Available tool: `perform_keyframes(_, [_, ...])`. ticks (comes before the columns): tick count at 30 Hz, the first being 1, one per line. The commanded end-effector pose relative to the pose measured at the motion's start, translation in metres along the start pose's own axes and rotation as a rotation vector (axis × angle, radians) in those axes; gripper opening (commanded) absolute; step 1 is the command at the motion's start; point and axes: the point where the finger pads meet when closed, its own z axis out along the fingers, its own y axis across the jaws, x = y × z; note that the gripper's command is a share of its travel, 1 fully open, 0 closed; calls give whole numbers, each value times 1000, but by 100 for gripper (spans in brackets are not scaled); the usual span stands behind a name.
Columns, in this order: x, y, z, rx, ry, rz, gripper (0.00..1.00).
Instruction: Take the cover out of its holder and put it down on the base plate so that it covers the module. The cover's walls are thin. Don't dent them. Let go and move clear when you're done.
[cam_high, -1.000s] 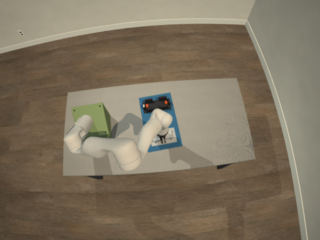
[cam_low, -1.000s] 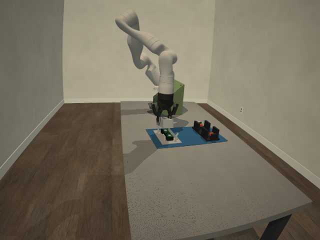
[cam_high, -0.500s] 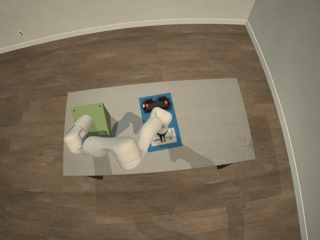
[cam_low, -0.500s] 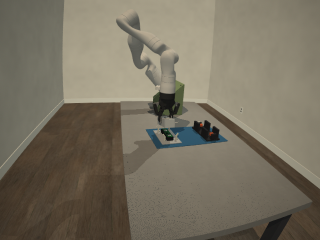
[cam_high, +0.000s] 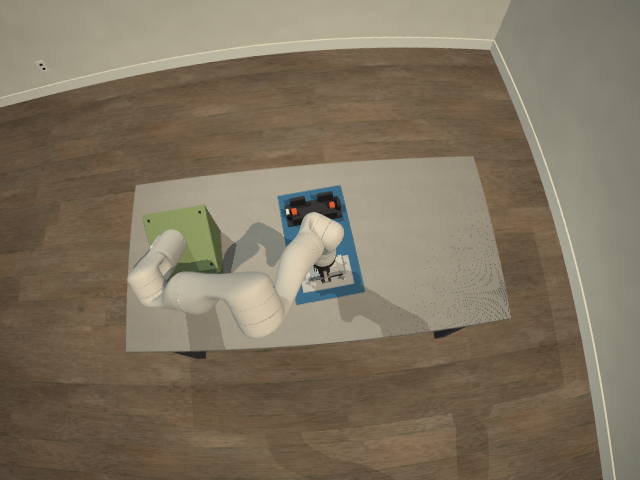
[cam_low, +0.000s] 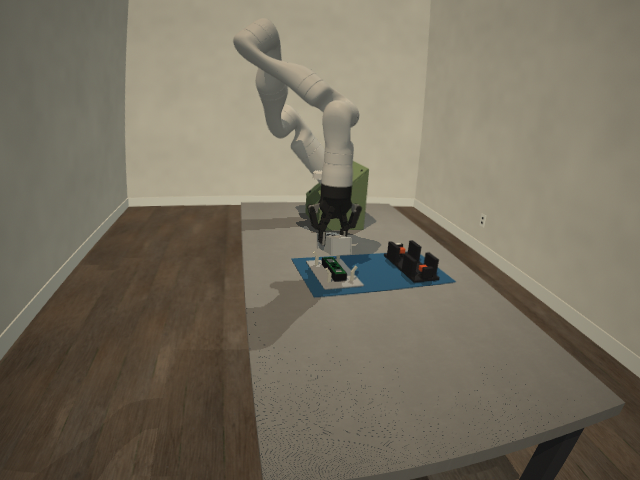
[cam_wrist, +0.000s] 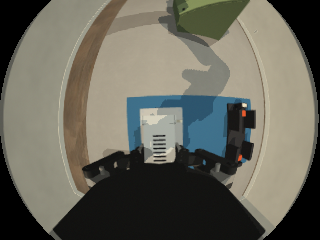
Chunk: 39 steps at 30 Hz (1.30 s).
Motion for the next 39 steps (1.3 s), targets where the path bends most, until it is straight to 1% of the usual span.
perform_keyframes(1, [-1,1,-1,0,-2,-2,0])
perform_keyframes(23, [-1,4,-1,0,-2,-2,0])
perform_keyframes(33, [0,5,13,0,-2,-2,0])
perform_keyframes(39, [0,5,13,0,-2,-2,0])
